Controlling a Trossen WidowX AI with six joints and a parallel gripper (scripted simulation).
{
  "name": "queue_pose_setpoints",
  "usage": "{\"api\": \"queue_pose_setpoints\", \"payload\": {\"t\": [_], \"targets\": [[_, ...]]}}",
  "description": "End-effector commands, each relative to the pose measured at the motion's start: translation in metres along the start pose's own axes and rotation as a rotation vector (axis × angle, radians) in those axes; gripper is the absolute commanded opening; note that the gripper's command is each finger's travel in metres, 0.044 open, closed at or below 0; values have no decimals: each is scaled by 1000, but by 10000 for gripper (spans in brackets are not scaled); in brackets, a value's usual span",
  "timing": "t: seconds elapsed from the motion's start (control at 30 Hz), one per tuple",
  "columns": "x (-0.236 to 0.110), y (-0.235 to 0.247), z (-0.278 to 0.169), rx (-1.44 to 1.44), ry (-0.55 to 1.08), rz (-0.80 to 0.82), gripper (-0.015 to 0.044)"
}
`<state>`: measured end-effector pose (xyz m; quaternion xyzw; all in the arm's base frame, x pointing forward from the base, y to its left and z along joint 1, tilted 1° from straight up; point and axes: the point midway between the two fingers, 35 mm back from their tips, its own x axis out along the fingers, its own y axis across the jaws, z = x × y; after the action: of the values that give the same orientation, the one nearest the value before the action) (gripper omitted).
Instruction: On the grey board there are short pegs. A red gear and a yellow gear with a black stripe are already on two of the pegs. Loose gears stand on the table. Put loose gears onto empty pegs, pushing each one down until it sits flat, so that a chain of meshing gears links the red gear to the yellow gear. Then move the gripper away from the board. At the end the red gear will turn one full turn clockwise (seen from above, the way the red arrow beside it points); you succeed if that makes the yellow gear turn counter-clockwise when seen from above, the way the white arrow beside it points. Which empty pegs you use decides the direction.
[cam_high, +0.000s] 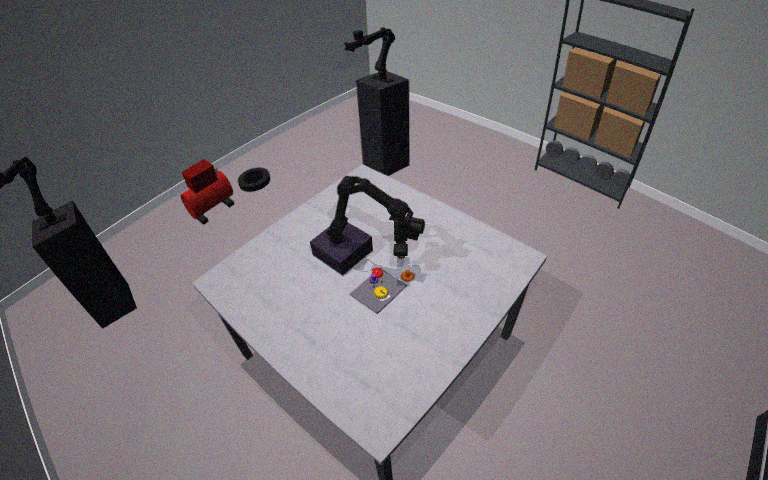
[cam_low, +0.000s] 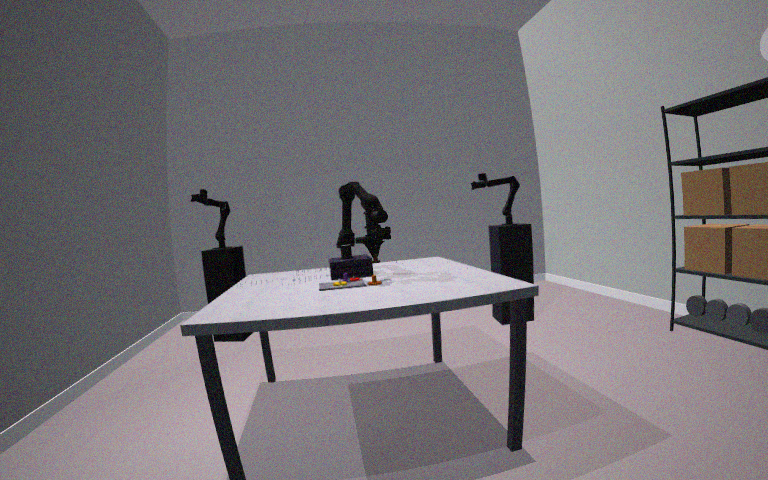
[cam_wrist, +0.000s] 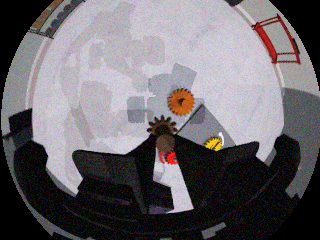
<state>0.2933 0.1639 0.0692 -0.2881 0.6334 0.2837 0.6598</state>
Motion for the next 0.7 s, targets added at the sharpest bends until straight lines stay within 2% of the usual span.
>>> {"api": "queue_pose_setpoints", "payload": {"t": [0.0, 0.37, 0.67], "targets": [[-18, -1, 0, -8, -8, -8, 0], [-51, 1, -7, -17, 4, -9, 0], [-49, -6, -11, -17, 5, -10, 0]]}}
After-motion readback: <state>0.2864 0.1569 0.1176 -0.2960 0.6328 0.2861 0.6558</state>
